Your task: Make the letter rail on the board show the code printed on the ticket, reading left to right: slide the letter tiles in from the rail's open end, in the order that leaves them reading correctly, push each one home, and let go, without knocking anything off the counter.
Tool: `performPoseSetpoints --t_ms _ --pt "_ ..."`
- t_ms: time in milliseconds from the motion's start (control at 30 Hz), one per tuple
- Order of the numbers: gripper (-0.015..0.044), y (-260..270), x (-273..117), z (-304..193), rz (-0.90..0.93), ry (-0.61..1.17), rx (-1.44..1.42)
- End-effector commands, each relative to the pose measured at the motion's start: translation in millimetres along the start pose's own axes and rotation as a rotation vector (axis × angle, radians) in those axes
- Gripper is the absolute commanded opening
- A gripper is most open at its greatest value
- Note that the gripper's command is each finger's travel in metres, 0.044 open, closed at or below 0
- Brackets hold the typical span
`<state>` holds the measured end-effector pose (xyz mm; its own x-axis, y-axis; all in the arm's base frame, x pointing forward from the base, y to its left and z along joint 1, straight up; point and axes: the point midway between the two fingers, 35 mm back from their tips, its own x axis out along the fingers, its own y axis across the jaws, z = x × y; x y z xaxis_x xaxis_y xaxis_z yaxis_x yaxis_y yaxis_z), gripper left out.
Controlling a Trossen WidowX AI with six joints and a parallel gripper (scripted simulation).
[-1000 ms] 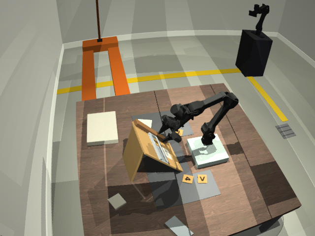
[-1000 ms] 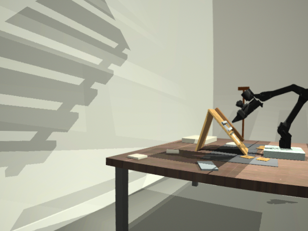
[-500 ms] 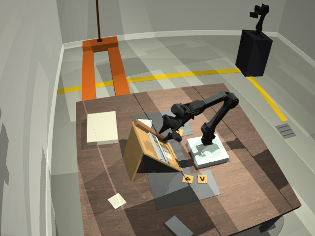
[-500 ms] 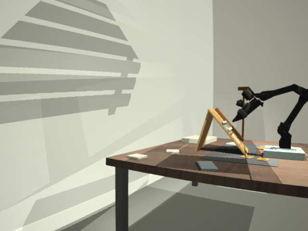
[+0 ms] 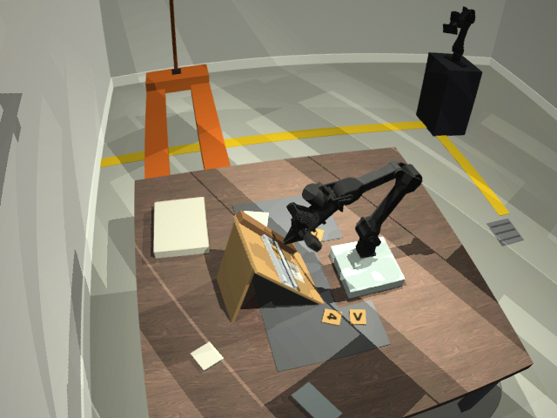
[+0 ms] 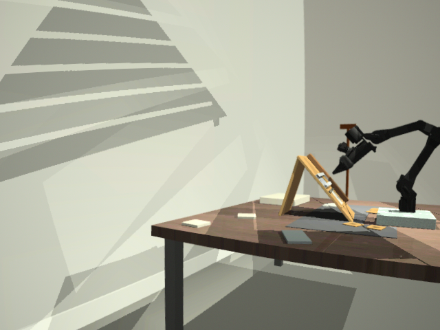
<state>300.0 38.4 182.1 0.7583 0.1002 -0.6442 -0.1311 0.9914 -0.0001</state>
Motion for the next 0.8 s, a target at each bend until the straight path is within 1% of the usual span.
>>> performPoseSetpoints --t_ms 0,133,633,700,767 --pt "0.0000 0.0 0.3 -0.2 0.000 0.000 0.000" --pt "0.0000 1.2 1.3 1.4 0.002 0.026 0.002" --pt "0.0000 31.5 16.2 22.9 0.006 0.627 0.006" --pt "0.0000 34.3 16.6 23.5 0.001 0.679 0.004" --pt "0.0000 34.6 16.6 23.6 0.001 0.685 0.003"
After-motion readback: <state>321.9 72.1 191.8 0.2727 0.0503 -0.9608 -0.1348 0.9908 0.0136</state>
